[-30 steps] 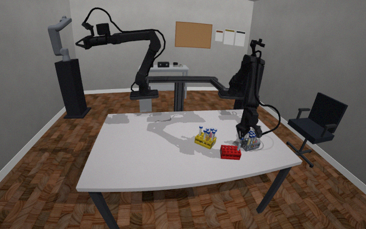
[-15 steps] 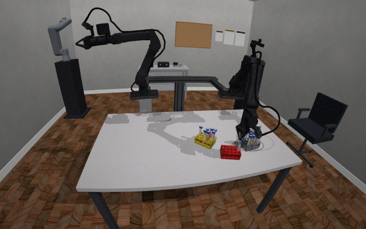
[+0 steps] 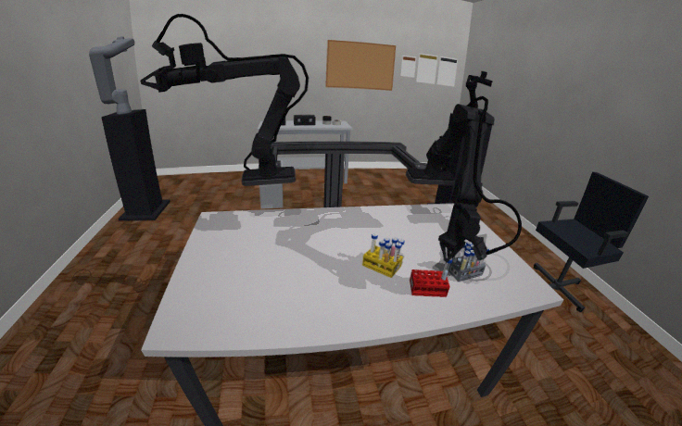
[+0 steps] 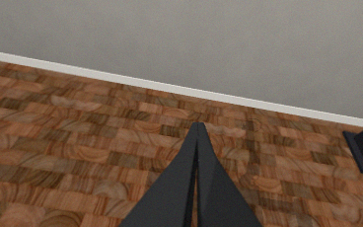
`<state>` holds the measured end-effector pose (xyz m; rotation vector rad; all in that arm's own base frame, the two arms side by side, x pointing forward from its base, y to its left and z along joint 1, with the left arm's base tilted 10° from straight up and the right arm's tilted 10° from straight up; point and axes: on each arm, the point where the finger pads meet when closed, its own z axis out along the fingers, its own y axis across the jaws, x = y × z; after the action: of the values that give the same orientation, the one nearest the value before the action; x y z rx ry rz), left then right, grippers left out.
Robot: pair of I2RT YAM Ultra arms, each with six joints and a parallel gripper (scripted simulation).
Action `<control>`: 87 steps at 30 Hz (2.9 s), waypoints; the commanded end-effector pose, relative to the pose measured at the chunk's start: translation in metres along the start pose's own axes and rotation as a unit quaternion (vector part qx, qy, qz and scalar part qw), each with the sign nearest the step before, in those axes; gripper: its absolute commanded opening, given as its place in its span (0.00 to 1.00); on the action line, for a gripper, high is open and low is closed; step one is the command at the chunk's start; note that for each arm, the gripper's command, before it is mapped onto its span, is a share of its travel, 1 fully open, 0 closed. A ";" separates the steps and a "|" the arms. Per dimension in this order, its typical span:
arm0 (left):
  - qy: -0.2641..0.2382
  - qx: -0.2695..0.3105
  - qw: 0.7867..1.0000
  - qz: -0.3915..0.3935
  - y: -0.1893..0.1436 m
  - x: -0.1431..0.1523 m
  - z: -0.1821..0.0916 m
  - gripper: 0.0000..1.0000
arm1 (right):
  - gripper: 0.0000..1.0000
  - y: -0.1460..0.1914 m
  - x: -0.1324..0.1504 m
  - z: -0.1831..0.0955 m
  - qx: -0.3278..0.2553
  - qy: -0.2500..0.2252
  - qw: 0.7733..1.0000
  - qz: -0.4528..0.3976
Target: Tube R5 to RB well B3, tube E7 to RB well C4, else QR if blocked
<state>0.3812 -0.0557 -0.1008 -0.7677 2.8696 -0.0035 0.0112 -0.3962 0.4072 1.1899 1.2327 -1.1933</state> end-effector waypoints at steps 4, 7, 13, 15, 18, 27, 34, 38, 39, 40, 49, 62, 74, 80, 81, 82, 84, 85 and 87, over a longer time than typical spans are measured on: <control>-0.011 0.007 1.000 0.001 -0.007 -0.012 0.001 0.00 | 0.00 -0.008 -0.025 -0.012 0.011 -0.025 1.000 0.004; -0.019 0.014 1.000 0.000 -0.011 -0.016 -0.003 0.00 | 0.00 -0.008 -0.025 -0.012 0.011 -0.025 1.000 0.004; -0.014 0.009 1.000 0.000 -0.008 -0.013 0.005 0.00 | 0.00 -0.008 -0.025 -0.012 0.011 -0.025 1.000 0.004; -0.016 0.011 1.000 0.000 -0.009 -0.015 0.005 0.00 | 0.00 -0.008 -0.025 -0.012 0.011 -0.025 1.000 0.004; -0.015 0.010 1.000 -0.001 -0.008 -0.015 0.007 0.00 | 0.00 -0.008 -0.025 -0.012 0.011 -0.025 1.000 0.004; -0.013 0.009 1.000 0.000 -0.008 -0.014 0.011 0.00 | 0.00 -0.008 -0.025 -0.012 0.011 -0.025 1.000 0.004; -0.008 0.005 1.000 0.001 -0.006 -0.007 0.009 0.00 | 0.00 -0.008 -0.025 -0.012 0.011 -0.025 1.000 0.004; -0.008 0.005 1.000 0.001 -0.006 -0.007 0.009 0.00 | 0.00 -0.008 -0.025 -0.012 0.011 -0.025 1.000 0.004; -0.008 0.005 1.000 0.001 -0.006 -0.007 0.009 0.00 | 0.00 -0.008 -0.025 -0.012 0.011 -0.025 1.000 0.004; -0.008 0.005 1.000 0.001 -0.006 -0.007 0.009 0.00 | 0.00 -0.008 -0.025 -0.012 0.011 -0.025 1.000 0.004; -0.008 0.005 1.000 0.001 -0.006 -0.007 0.009 0.24 | 0.00 -0.008 -0.025 -0.012 0.011 -0.025 1.000 0.004; -0.008 0.005 1.000 0.001 -0.006 -0.007 0.009 0.30 | 0.00 -0.008 -0.025 -0.012 0.011 -0.025 1.000 0.004; -0.010 0.006 1.000 0.002 -0.007 -0.007 -0.007 0.30 | 0.00 -0.008 -0.025 -0.012 0.011 -0.025 1.000 0.004; -0.004 -0.001 1.000 0.003 0.001 0.006 -0.020 0.30 | 0.00 -0.008 -0.025 -0.012 0.011 -0.025 1.000 0.004; -0.004 -0.001 1.000 0.003 0.001 0.006 -0.023 0.30 | 0.00 -0.008 -0.025 -0.012 0.011 -0.025 1.000 0.004; -0.004 -0.002 1.000 0.003 0.001 0.007 -0.026 0.30 | 0.00 -0.008 -0.025 -0.012 0.011 -0.025 1.000 0.004; -0.013 0.006 1.000 0.000 -0.004 -0.003 -0.035 0.30 | 0.00 -0.008 -0.025 -0.012 0.011 -0.025 1.000 0.004; -0.016 0.008 1.000 0.000 -0.005 -0.006 -0.039 0.30 | 0.00 -0.008 -0.025 -0.012 0.011 -0.025 1.000 0.004; -0.018 0.009 1.000 0.000 -0.007 -0.007 -0.045 0.30 | 0.00 -0.008 -0.025 -0.012 0.011 -0.025 1.000 0.004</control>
<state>0.3780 -0.0574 -0.0722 -0.7611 2.8525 -0.0189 0.0112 -0.3962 0.4072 1.1899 1.2327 -1.1933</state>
